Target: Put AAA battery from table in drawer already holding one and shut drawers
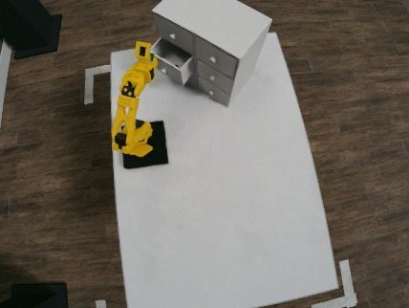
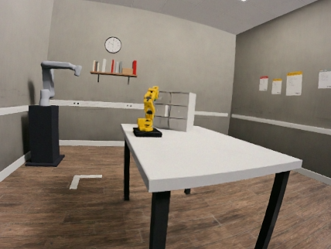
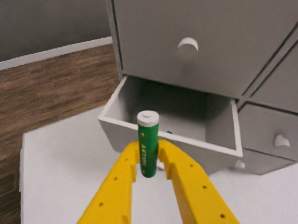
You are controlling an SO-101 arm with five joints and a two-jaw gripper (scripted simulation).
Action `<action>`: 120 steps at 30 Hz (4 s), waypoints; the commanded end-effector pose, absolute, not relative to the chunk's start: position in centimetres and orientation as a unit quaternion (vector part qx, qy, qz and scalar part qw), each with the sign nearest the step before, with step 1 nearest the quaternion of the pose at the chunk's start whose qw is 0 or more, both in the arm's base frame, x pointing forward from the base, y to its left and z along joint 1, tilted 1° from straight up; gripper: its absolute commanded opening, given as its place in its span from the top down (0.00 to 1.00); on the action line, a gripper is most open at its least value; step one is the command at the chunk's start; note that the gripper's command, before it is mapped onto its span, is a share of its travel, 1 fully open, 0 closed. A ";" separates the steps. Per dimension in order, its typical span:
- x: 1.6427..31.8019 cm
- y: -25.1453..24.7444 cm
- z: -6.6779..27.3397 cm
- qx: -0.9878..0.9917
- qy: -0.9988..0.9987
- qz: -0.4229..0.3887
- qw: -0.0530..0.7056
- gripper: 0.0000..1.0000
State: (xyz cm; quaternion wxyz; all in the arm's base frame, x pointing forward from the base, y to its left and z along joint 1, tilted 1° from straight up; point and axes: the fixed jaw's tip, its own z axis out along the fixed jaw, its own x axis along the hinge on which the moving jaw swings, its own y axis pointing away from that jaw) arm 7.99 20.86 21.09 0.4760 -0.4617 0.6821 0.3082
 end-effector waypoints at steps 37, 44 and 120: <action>7.8 21.0 21.4 -0.461 0.679 0.315 0.476 1.00; 7.9 21.0 21.3 -0.460 0.680 0.314 0.477 1.00; 10.8 28.0 18.3 -0.460 0.680 0.314 0.477 1.00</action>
